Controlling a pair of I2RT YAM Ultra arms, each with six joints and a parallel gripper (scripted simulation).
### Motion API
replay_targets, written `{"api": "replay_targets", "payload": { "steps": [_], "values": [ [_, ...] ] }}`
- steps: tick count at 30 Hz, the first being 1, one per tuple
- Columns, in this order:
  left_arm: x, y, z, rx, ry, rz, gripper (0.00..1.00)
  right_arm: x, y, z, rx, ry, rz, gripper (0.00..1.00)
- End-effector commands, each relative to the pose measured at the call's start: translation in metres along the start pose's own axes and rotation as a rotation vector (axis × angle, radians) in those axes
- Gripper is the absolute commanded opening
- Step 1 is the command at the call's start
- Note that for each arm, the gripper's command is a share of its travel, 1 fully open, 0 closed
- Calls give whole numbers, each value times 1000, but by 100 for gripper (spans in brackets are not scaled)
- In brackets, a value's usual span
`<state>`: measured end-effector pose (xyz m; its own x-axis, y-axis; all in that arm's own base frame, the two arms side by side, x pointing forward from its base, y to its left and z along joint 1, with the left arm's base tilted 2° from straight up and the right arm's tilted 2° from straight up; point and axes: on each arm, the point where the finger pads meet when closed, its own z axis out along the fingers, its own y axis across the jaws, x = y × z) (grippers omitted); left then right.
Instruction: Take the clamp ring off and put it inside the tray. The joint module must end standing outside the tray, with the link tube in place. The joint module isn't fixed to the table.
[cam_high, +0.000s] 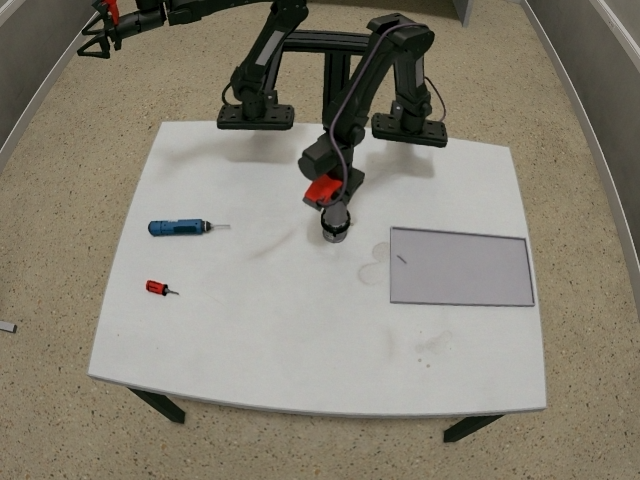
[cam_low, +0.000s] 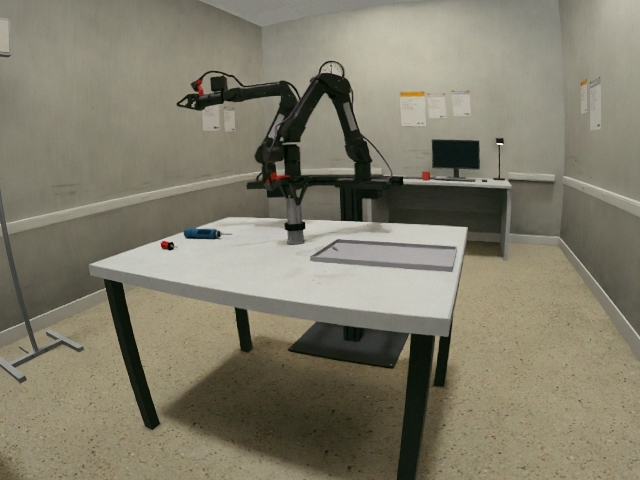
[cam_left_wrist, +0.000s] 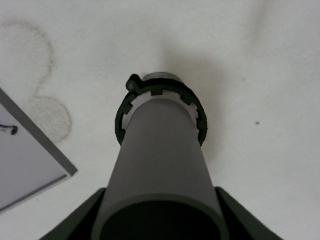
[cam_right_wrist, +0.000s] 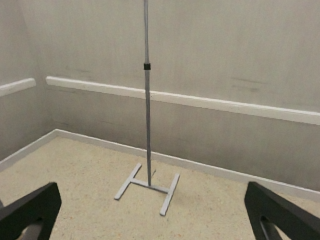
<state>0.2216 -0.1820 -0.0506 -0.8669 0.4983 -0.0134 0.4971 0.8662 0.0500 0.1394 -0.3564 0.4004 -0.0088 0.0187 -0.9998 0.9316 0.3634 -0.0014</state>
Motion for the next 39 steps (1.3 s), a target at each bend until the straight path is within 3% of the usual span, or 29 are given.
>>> {"api": "replay_targets", "payload": {
  "steps": [1, 39],
  "values": [
    [17, -12, -3, 30, 27, 8, 48, -9, 1, -2, -1, -25, -1, 100],
    [41, -31, -4, 29, 28, 8, 48, -9, 1, -2, -1, -25, -1, 100]
  ]
}}
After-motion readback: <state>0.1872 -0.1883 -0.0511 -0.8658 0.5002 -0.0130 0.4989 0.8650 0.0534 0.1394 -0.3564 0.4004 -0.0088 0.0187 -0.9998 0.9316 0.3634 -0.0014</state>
